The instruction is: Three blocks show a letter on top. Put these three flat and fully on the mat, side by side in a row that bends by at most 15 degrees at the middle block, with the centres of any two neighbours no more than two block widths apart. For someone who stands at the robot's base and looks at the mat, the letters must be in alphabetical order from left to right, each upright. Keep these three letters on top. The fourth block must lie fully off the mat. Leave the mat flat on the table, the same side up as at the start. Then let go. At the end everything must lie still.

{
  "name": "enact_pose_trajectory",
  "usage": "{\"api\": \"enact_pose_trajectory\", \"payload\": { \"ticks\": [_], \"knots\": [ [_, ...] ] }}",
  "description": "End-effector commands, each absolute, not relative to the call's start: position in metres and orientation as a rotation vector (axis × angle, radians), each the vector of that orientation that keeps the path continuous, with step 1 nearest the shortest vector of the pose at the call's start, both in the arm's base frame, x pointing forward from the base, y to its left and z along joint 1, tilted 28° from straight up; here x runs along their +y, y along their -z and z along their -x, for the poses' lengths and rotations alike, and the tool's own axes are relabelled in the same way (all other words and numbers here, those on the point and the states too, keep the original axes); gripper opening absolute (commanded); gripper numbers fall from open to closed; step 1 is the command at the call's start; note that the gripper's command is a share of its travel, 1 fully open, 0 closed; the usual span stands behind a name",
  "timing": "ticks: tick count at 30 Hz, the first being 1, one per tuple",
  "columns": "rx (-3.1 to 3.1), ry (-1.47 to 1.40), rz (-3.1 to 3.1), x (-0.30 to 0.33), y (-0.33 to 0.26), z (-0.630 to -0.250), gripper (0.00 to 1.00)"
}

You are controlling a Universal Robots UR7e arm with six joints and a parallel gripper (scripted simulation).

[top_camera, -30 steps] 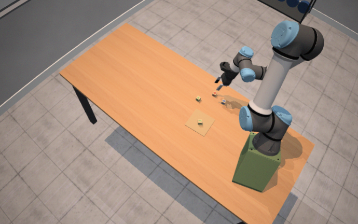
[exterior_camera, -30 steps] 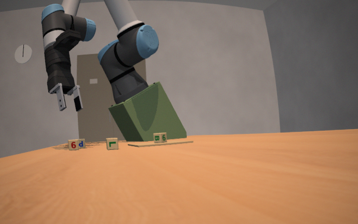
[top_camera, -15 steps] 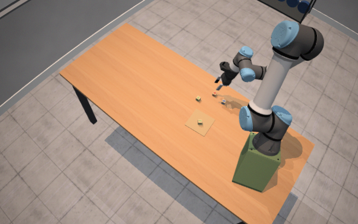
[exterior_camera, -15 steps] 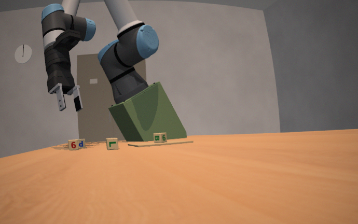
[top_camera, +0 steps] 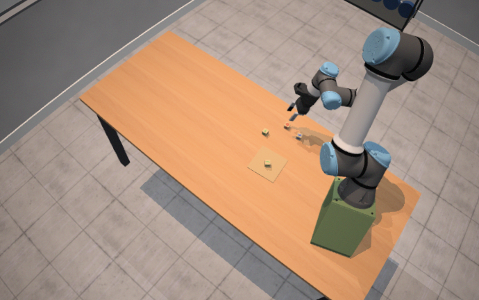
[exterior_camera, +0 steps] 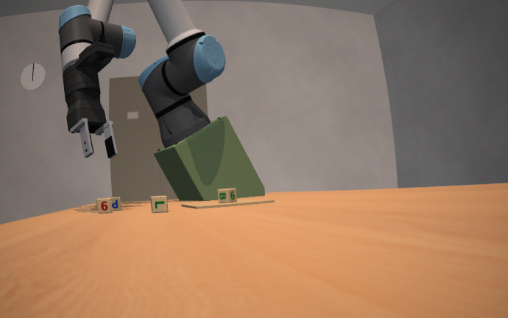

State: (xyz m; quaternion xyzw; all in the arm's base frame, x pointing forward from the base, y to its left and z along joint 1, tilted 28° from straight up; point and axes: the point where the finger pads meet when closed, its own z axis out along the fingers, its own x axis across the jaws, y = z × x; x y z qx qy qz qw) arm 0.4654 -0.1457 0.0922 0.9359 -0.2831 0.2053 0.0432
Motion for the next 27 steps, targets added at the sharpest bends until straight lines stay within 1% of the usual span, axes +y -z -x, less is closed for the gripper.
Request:
{"api": "enact_pose_trajectory", "payload": {
  "ticks": [1, 17, 27],
  "knots": [
    [-0.865, -0.628, -2.862, -0.1452, -0.0922, -0.4656, 1.0],
    [-0.85, -0.627, -2.862, -0.1453, -0.0933, -0.4662, 1.0],
    [-0.543, -0.535, -2.857, -0.1404, -0.096, -0.4658, 1.0]
  ]
}}
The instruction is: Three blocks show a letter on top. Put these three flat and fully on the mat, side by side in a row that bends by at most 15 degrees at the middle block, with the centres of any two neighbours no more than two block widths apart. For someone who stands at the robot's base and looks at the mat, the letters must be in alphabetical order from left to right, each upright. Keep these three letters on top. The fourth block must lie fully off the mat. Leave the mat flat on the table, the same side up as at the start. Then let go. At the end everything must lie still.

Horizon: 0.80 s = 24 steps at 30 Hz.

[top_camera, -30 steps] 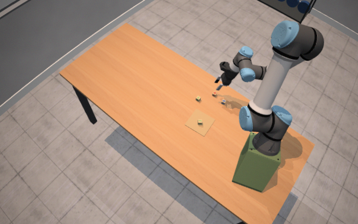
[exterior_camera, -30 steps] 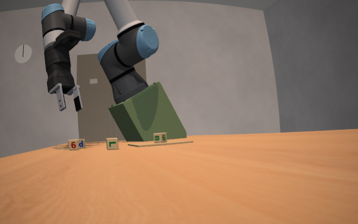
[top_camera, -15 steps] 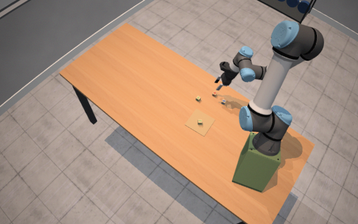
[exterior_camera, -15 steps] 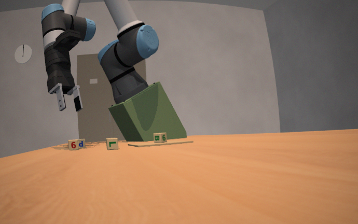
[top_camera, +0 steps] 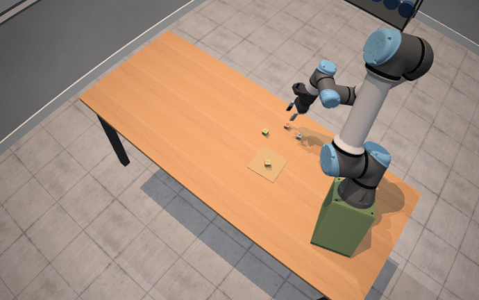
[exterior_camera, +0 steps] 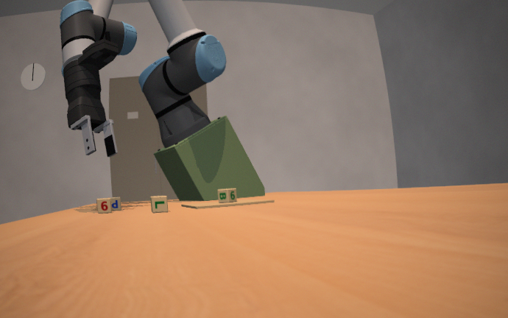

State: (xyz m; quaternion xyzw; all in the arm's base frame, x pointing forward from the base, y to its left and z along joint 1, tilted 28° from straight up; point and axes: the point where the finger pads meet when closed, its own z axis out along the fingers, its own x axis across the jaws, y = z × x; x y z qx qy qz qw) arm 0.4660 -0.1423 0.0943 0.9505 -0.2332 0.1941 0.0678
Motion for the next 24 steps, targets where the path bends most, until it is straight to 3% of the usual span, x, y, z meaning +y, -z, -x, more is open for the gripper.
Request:
{"api": "enact_pose_trajectory", "payload": {
  "ticks": [1, 24],
  "knots": [
    [-0.543, -0.535, -2.857, -0.14, -0.096, -0.466, 1.0],
    [0.097, -0.311, -2.749, -0.131, -0.112, -0.463, 1.0]
  ]
}}
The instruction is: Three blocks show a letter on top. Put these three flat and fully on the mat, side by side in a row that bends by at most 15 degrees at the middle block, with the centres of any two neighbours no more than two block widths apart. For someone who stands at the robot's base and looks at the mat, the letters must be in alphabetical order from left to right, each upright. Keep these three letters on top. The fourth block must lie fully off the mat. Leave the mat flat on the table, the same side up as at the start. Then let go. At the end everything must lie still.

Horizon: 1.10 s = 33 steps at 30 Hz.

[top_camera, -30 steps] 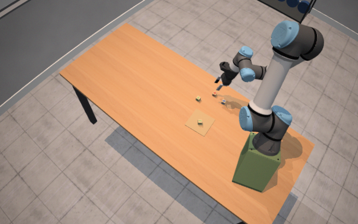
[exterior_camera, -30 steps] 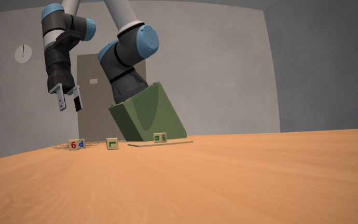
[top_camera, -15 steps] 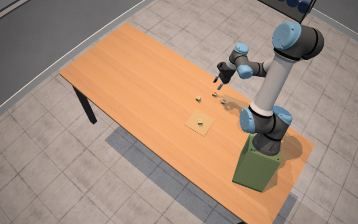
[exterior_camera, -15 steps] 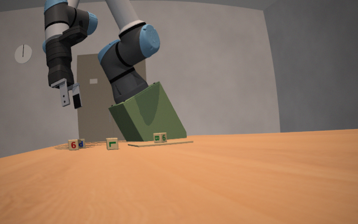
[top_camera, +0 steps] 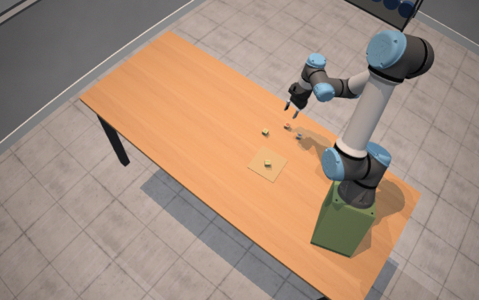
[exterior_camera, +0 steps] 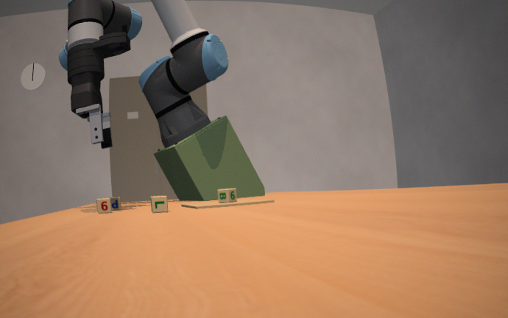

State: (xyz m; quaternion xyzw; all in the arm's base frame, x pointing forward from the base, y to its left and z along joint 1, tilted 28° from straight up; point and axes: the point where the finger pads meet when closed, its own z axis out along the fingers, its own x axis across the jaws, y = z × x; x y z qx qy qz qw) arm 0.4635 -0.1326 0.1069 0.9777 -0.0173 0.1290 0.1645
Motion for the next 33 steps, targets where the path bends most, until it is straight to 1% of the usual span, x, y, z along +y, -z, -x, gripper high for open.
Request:
{"api": "enact_pose_trajectory", "payload": {
  "ticks": [1, 15, 33],
  "knots": [
    [0.123, -0.3, -2.742, -0.131, -0.113, -0.463, 1.0],
    [0.405, -0.184, -2.644, -0.127, -0.126, -0.462, 1.0],
    [0.412, -0.177, -2.642, -0.128, -0.125, -0.461, 1.0]
  ]
}}
